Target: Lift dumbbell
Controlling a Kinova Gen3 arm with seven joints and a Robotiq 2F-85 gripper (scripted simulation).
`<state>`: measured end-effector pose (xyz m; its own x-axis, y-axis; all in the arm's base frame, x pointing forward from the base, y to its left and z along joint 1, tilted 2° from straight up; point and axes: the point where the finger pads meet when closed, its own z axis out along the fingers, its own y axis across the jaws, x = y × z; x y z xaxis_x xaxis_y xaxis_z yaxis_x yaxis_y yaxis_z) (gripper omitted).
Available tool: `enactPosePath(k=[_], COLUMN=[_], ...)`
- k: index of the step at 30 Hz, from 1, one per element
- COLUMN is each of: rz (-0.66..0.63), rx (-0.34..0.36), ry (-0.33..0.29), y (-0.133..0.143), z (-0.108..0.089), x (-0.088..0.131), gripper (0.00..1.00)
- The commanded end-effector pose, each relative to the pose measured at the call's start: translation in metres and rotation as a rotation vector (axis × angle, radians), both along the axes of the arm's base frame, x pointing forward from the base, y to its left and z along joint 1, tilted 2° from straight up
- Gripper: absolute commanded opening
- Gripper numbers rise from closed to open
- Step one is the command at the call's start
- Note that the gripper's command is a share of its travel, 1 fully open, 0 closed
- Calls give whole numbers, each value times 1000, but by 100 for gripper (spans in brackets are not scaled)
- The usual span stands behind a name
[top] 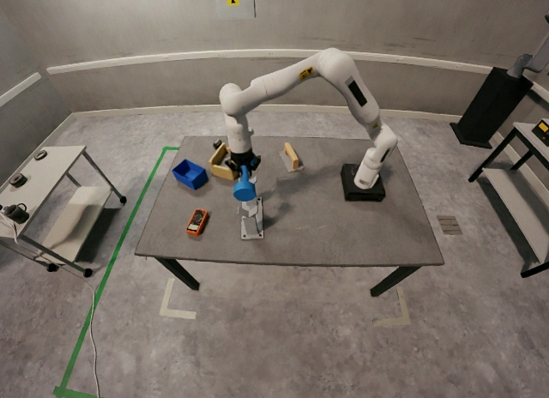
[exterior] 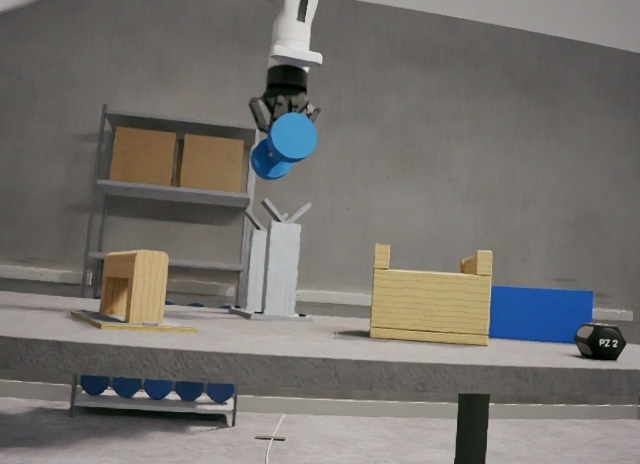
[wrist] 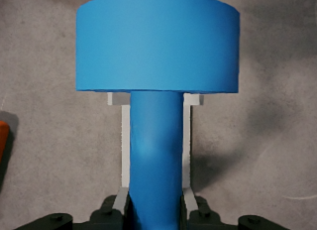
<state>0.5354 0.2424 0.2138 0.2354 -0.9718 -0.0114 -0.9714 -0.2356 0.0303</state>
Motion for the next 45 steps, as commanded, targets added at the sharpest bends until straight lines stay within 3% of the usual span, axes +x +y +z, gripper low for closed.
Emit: enactPosePath(k=[1, 14, 45], rz=[3, 3, 3], rx=[15, 15, 14], ry=[0, 0, 1], y=[9, 8, 8], z=[10, 23, 23], x=[-2, -2, -2], gripper=[10, 10, 10])
